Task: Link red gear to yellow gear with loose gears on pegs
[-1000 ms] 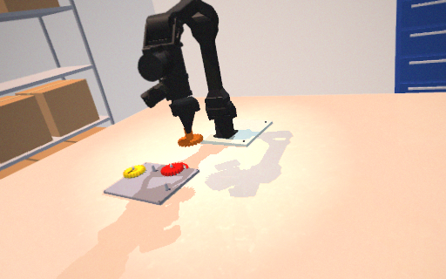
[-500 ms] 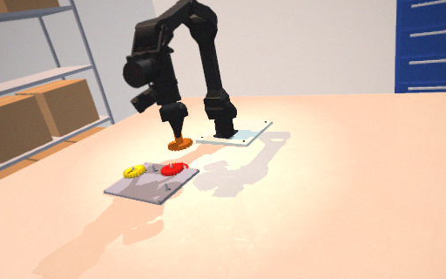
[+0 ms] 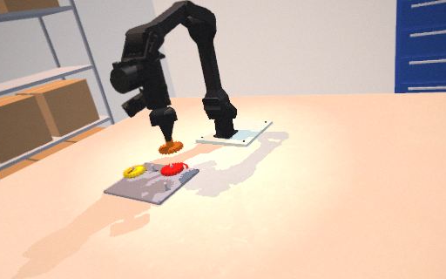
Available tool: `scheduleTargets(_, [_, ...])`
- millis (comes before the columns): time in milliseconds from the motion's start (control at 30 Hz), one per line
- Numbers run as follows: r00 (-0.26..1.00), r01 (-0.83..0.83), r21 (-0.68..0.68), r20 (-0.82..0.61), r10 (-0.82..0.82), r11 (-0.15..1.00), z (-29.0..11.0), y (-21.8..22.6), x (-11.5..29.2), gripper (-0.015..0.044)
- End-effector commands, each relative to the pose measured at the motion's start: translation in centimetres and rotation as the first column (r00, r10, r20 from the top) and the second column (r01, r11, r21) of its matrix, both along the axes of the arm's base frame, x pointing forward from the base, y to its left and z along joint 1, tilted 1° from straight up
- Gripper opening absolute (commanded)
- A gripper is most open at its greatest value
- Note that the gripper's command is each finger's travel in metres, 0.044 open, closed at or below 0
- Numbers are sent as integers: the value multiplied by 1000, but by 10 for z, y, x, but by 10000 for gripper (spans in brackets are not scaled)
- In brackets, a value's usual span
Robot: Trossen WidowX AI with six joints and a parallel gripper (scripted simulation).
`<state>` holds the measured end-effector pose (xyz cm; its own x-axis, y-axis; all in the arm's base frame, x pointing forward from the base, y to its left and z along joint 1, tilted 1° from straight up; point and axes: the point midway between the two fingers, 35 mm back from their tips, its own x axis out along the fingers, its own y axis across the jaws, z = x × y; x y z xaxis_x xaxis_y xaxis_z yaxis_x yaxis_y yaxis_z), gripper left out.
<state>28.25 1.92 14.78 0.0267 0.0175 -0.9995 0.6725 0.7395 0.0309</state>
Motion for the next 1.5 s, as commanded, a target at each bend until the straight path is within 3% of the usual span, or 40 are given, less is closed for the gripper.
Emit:
scheduleTargets(0, [1000, -3, 1, -2, 3, 1000, -4, -8, 1, 0])
scheduleTargets(1467, [1000, 0, -3, -5, 0, 1000, -35, -100, -7, 0])
